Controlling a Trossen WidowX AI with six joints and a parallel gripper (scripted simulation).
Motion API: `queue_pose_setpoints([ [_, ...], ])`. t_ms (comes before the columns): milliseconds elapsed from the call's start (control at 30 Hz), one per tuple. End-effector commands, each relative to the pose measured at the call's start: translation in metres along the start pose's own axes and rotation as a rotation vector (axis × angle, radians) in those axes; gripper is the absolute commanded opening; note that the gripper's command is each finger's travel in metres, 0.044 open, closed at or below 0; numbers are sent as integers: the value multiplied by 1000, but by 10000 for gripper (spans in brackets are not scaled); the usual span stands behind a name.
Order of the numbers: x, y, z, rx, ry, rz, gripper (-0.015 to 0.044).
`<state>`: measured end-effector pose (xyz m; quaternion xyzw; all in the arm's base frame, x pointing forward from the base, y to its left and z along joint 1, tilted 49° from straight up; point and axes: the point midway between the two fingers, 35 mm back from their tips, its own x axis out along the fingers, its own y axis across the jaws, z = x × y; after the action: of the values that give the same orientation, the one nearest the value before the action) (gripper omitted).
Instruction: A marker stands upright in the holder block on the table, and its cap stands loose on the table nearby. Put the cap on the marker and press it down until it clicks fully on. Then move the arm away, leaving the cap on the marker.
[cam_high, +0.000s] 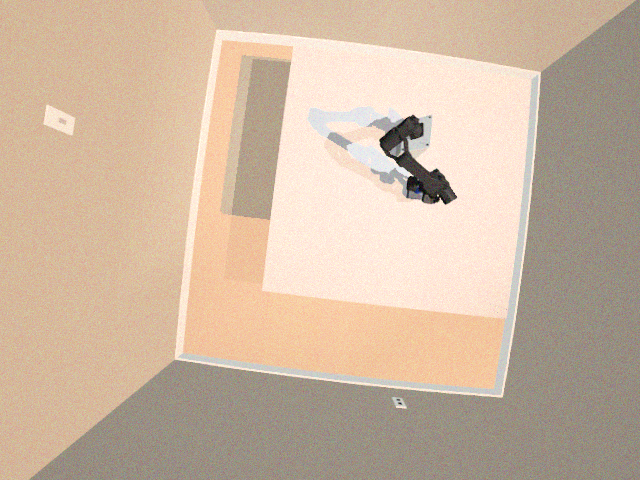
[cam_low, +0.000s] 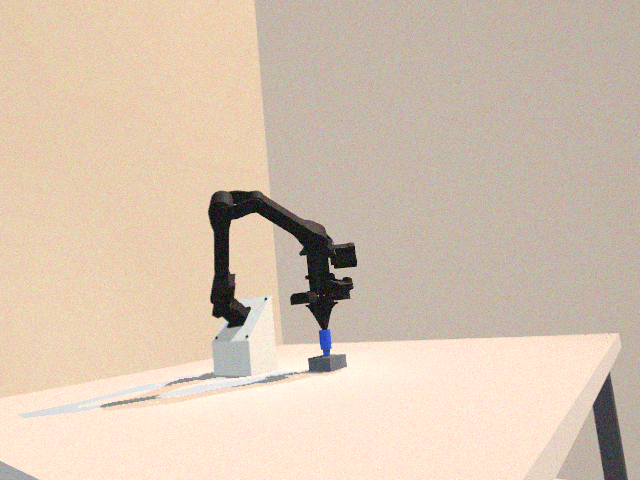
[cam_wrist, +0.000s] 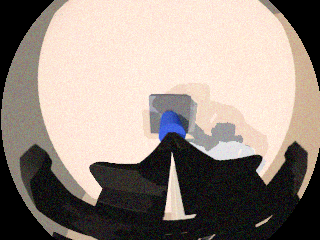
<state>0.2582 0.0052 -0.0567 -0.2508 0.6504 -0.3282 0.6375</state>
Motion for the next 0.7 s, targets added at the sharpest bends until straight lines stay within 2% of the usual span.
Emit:
queue_pose_setpoints([
  [0, 8, -1, 0, -3, 0, -6, 0],
  [333, 1, 1, 2, 1, -6, 2, 0],
  [533, -83, 2, 2, -1, -4, 4, 0],
  [667, -86, 2, 1, -1, -4, 4, 0],
])
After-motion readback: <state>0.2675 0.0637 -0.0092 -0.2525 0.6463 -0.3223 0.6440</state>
